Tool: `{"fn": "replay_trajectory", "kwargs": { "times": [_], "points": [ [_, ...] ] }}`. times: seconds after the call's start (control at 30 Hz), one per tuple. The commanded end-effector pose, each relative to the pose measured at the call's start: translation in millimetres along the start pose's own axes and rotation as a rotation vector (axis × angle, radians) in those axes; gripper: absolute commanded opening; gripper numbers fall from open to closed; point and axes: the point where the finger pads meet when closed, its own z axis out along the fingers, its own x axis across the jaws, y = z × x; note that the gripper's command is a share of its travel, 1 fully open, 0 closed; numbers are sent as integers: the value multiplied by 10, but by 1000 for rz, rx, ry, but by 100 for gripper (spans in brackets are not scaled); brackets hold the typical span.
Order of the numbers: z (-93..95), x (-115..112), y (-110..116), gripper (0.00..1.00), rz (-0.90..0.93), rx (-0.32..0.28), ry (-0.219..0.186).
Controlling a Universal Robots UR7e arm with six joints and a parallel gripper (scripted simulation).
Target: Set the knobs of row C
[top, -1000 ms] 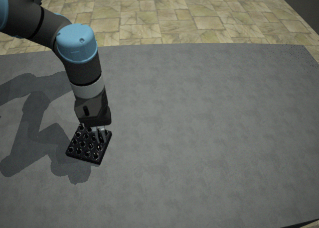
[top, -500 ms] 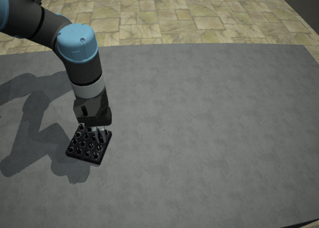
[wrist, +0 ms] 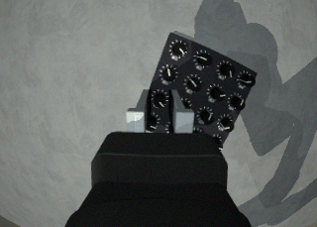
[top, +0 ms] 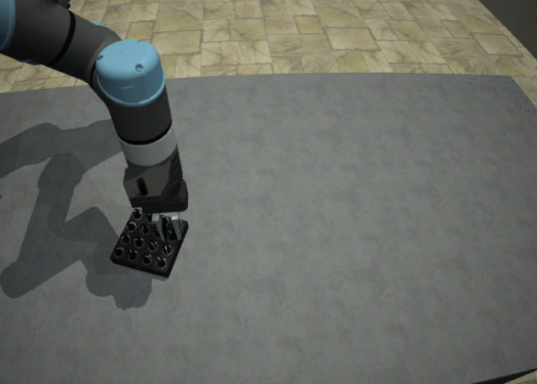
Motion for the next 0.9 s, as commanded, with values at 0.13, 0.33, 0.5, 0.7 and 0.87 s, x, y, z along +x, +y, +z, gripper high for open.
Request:
{"fn": "replay_trajectory", "kwargs": {
  "times": [0.13,0.33,0.5,0.7,0.87],
  "points": [
    [1,0,2,46,0,0,1],
    [1,0,2,46,0,0,1],
    [-10,-2,0,46,0,1,1],
    [-118,-5,-6,46,0,3,-1],
    [-205,-8,-8,46,-1,3,-1]
  ]
}}
